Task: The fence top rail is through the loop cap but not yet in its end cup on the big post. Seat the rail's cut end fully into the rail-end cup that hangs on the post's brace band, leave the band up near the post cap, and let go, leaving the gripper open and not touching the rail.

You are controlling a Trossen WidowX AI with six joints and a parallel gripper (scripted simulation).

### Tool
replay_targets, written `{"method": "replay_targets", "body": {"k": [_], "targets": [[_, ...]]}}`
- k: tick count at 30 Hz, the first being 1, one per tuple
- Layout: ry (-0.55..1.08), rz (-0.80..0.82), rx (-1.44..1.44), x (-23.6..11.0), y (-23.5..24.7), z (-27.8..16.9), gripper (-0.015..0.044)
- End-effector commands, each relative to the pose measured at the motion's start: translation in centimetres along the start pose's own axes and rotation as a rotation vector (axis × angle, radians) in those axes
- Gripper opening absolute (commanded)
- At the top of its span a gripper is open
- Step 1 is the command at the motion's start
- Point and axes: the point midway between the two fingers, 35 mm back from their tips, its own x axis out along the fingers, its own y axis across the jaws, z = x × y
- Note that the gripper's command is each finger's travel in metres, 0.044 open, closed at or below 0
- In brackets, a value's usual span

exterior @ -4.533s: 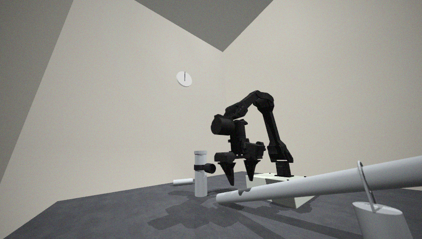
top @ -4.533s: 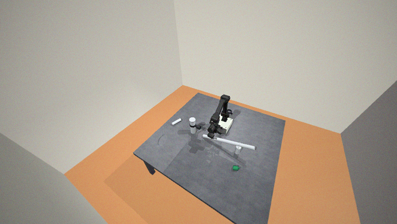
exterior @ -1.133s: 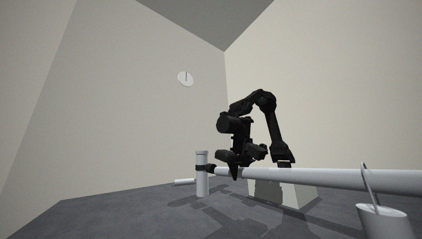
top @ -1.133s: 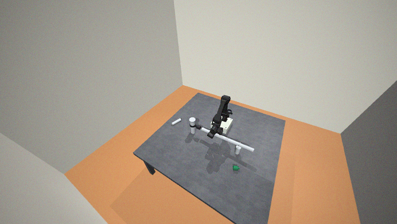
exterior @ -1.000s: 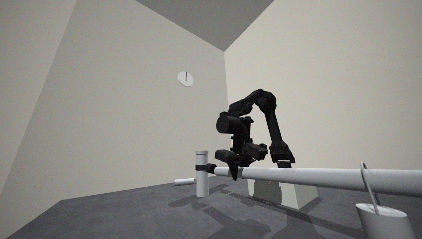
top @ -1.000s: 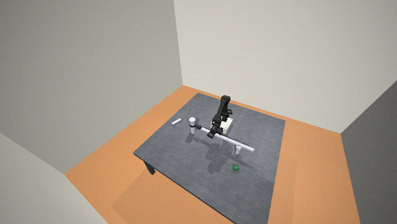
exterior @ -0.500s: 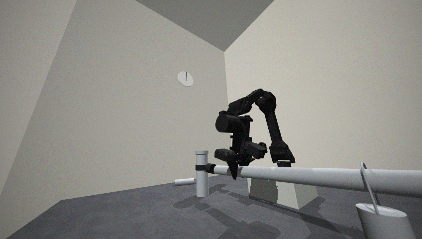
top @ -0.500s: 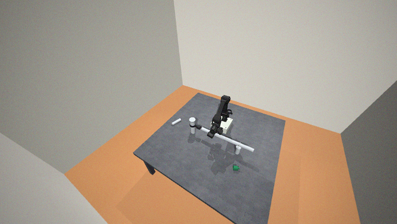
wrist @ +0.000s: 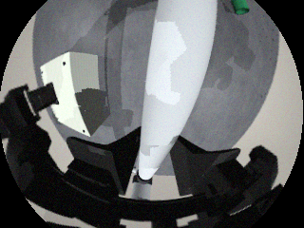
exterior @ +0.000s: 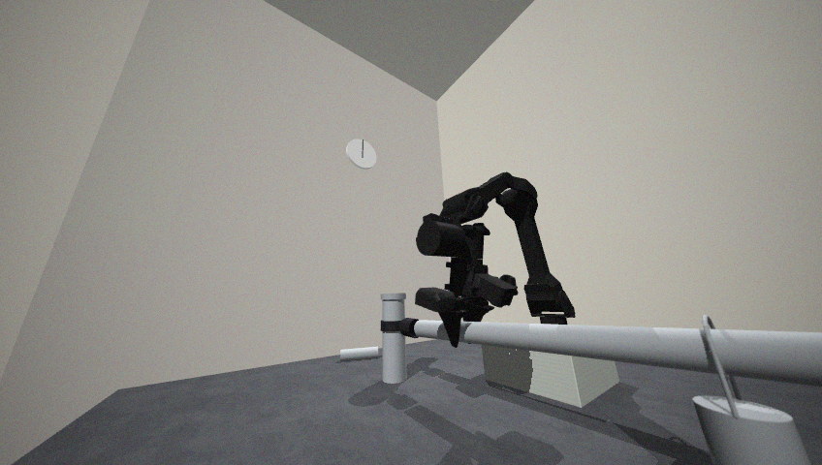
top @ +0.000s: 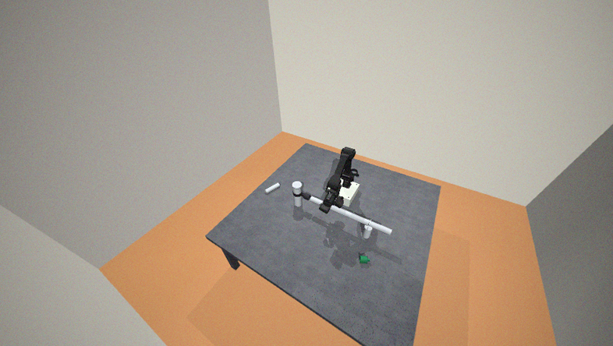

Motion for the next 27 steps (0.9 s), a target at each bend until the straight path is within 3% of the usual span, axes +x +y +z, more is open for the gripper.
{"method": "replay_targets", "body": {"k": [1, 27], "targets": [[0.009, -0.005, 0.008, 0.08, -0.14, -1.04, 0.0000], [0.006, 0.001, 0.003, 0.56, 0.08, -1.99, 0.0000]]}}
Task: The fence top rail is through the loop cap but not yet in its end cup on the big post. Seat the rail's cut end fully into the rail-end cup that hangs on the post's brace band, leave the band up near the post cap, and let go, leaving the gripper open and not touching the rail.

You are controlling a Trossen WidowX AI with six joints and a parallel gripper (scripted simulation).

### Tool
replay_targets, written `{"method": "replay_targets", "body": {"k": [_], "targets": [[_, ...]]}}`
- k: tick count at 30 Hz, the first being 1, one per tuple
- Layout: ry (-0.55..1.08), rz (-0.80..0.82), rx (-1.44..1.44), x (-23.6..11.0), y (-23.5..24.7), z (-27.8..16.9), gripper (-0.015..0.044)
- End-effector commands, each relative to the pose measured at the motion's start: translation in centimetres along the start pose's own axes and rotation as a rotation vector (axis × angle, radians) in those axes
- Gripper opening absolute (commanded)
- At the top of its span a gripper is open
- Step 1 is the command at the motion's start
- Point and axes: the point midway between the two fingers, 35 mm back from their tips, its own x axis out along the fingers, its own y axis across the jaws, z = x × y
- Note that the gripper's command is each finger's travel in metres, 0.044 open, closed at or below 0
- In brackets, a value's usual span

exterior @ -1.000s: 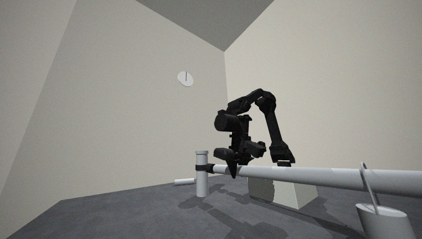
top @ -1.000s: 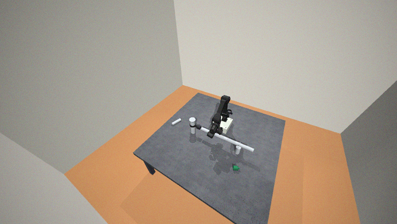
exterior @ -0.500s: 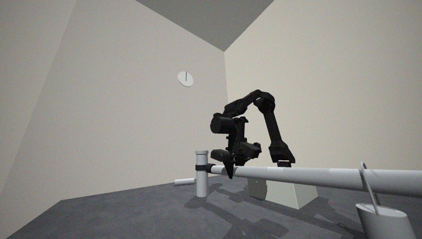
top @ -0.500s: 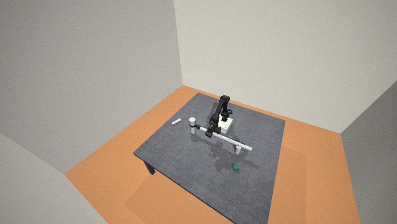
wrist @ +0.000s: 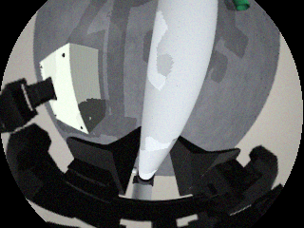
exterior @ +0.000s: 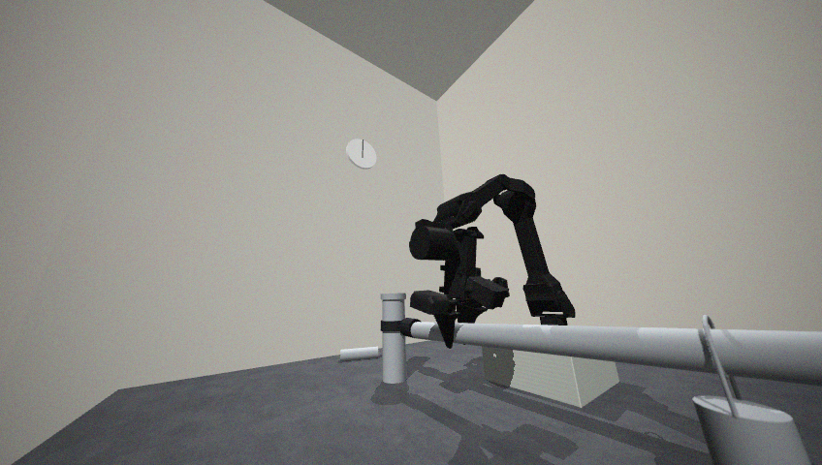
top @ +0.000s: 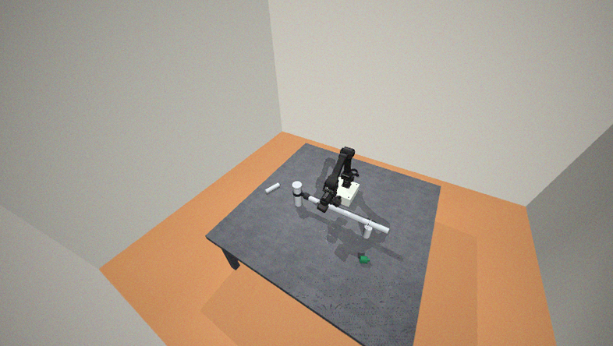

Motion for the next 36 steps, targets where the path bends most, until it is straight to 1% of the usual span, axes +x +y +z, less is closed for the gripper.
{"method": "replay_targets", "body": {"k": [1, 36], "targets": [[0.011, -0.007, 0.001, -0.16, -0.06, -0.48, 0.0000], [0.002, -0.001, -0.001, -0.05, -0.04, -0.09, 0.0000]]}}
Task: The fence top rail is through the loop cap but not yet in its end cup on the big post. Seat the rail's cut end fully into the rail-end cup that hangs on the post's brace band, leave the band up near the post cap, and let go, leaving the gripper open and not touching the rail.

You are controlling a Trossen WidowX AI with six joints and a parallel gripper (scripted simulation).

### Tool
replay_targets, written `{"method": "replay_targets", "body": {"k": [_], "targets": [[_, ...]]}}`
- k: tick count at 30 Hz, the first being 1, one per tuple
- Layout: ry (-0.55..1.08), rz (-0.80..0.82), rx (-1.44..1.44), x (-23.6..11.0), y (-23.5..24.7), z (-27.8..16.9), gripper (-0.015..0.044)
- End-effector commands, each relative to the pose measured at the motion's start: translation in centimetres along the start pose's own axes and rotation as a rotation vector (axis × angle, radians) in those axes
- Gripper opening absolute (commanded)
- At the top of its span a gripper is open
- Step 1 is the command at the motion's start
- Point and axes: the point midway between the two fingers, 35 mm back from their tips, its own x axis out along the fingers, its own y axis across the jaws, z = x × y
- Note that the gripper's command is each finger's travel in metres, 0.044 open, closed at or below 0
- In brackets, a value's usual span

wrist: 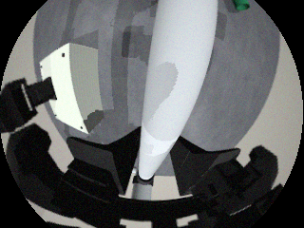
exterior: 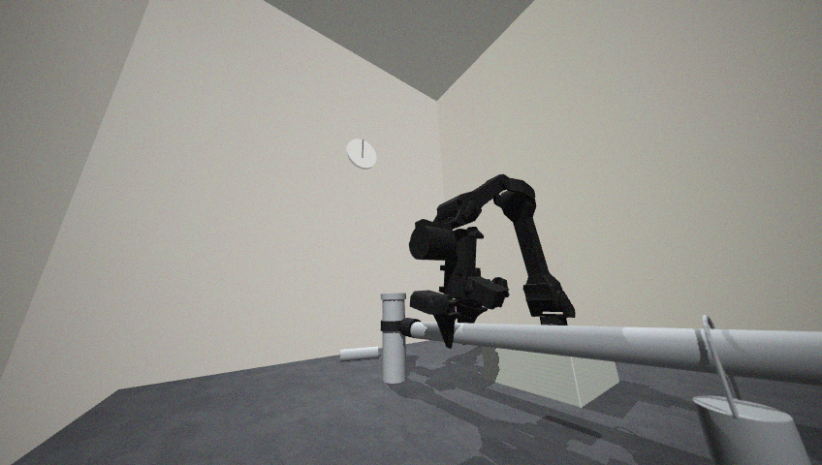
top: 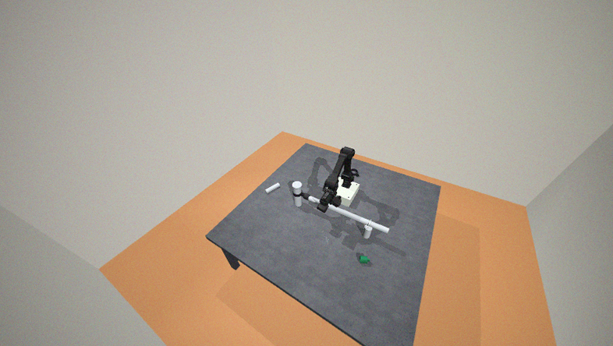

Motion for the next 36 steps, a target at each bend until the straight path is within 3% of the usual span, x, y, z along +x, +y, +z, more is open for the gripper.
{"method": "replay_targets", "body": {"k": [1, 36], "targets": [[0.003, -0.001, 0.000, -0.10, -0.03, -0.09, 0.0000], [0.014, -0.002, -0.003, -0.48, -0.19, -0.70, 0.0000]]}}
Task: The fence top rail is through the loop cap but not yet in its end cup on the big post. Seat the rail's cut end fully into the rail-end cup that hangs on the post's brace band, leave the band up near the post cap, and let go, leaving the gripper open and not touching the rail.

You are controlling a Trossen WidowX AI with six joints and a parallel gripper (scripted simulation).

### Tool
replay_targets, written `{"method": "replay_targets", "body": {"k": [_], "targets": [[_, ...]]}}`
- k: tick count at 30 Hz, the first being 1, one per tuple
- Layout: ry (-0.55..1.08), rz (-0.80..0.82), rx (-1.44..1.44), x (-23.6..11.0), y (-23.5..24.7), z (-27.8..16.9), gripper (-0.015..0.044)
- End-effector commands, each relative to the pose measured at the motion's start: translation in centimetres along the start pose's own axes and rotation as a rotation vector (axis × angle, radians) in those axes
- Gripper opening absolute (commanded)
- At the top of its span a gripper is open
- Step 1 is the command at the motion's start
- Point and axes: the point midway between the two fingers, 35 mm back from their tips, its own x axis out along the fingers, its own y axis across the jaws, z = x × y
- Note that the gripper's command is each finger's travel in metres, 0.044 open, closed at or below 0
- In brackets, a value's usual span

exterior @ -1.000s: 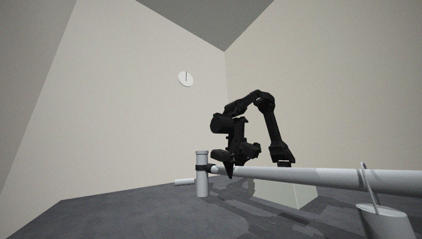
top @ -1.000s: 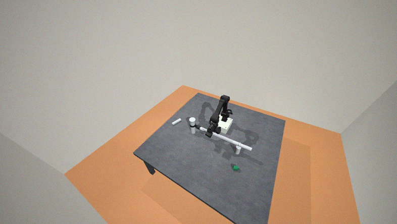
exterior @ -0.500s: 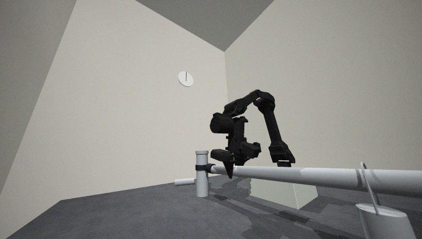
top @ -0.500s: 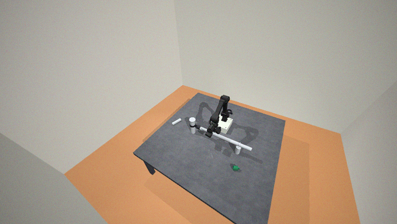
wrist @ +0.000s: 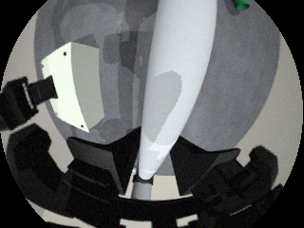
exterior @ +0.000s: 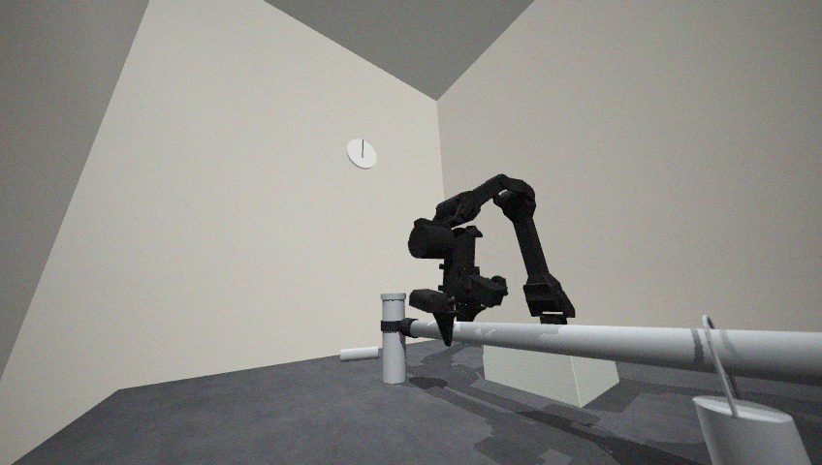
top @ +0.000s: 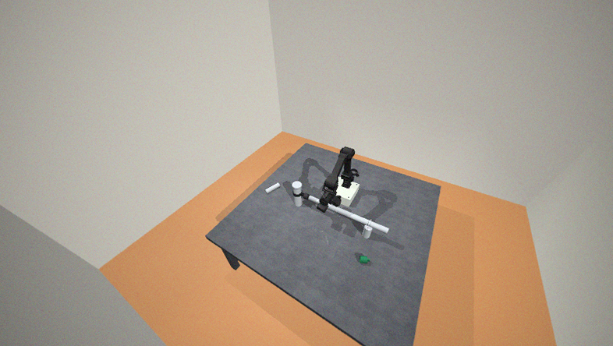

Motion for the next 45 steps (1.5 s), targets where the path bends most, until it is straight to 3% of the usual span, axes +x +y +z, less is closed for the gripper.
{"method": "replay_targets", "body": {"k": [1, 45], "targets": [[0.012, -0.005, -0.001, -0.2, -0.2, -0.5, 0.0000], [0.001, 0.002, -0.001, 0.1, -0.1, -1.3, 0.0000]]}}
